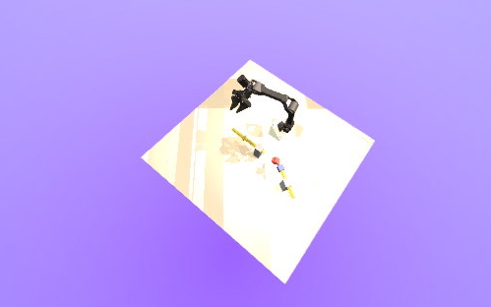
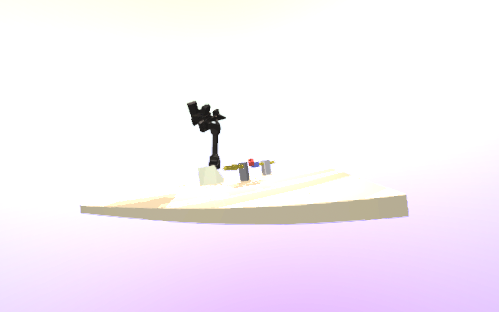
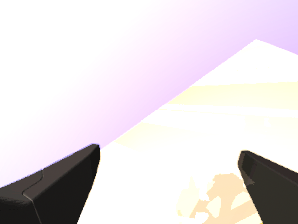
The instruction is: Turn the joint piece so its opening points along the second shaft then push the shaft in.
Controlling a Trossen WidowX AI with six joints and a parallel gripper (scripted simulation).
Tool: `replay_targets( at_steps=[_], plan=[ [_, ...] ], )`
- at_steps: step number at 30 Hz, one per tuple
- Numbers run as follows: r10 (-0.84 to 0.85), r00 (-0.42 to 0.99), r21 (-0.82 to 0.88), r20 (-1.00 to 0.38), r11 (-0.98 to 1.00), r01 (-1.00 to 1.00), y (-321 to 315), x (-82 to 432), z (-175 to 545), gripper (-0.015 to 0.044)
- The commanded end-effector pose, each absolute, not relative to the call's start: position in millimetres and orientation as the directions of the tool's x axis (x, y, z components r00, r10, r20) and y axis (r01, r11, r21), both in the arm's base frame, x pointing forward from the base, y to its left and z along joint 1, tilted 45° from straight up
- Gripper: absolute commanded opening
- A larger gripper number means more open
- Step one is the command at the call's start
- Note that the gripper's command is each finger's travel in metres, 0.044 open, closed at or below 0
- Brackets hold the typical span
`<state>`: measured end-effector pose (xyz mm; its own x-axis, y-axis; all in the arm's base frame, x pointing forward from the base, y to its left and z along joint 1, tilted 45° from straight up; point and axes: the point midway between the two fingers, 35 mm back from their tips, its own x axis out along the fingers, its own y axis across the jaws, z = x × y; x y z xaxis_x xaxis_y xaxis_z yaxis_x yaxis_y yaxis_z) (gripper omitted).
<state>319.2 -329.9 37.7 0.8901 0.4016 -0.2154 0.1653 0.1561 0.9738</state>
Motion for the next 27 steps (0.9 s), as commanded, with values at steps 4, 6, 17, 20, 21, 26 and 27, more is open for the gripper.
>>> replay_targets(
  at_steps=[4, 6, 17, 20, 21, 26, 27],
  plan=[
    [0.418, 0.881, 0.973, -0.22, 0.159, 0.167, -321.6, 322.2, 41.1, 0.044],
    [0.464, 0.855, 0.971, -0.232, 0.166, 0.173, -298.2, 329.1, 50.4, 0.044],
    [0.721, 0.633, 0.959, -0.282, 0.219, 0.179, -151.5, 334.6, 107.5, 0.044],
    [0.781, 0.554, 0.958, -0.288, 0.231, 0.172, -112.4, 325.5, 123.5, 0.044],
    [0.8, 0.527, 0.957, -0.289, 0.235, 0.168, -99.7, 321.5, 128.8, 0.044],
    [0.878, 0.383, 0.958, -0.286, 0.247, 0.149, -41.4, 295.9, 154.7, 0.044],
    [0.885, 0.368, 0.958, -0.285, 0.248, 0.146, -35.7, 292.7, 157.4, 0.044]
  ],
)
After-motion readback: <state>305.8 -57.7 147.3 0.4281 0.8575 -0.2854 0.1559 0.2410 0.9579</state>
